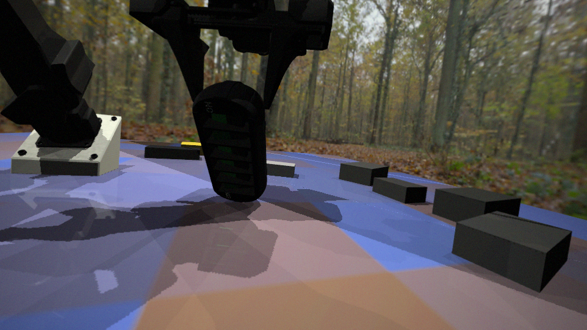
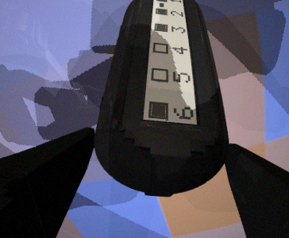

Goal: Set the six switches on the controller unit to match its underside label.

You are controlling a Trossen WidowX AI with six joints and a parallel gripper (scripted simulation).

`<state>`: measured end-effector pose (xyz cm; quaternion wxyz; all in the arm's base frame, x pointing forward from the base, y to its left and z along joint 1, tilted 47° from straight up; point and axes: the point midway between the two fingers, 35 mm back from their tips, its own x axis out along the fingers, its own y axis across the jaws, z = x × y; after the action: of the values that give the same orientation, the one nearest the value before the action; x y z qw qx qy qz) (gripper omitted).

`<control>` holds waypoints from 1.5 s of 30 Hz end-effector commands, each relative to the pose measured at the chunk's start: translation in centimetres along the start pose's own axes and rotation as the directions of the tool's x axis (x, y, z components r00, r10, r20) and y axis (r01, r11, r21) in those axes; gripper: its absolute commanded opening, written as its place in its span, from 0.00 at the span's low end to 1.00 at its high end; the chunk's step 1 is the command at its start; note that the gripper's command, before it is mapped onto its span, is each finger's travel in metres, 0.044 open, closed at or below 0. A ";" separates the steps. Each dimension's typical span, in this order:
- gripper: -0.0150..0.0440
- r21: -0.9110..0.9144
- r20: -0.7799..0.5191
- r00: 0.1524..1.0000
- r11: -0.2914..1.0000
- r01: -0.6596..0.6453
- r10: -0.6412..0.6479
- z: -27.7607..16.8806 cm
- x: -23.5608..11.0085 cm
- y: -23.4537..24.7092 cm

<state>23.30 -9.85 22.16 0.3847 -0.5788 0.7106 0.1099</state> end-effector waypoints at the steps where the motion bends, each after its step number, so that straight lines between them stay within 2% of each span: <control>1: 0.83 0.003 0.013 1.000 1.000 -0.014 0.014 0.9 0.0 0.0; 45: 0.83 0.003 0.014 1.000 1.000 -0.015 0.015 4.4 -0.8 0.0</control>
<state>25.01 -6.79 20.39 0.3893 -0.5815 0.7056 0.1115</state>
